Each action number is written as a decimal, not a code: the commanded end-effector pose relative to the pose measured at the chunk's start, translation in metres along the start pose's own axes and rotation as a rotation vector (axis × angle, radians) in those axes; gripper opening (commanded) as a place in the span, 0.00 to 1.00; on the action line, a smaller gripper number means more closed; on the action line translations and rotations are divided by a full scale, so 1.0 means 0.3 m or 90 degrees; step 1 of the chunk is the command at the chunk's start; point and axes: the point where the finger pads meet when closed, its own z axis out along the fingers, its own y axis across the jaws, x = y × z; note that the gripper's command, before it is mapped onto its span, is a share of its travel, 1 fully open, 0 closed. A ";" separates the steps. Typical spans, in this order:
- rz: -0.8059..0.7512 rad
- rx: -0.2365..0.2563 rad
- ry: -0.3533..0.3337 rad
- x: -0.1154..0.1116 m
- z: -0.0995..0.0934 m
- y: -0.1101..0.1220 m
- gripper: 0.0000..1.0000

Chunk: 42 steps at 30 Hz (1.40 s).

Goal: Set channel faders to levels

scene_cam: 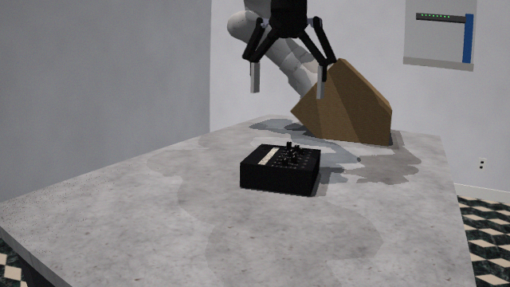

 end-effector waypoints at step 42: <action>0.779 0.062 -0.080 -0.019 0.181 -0.256 1.00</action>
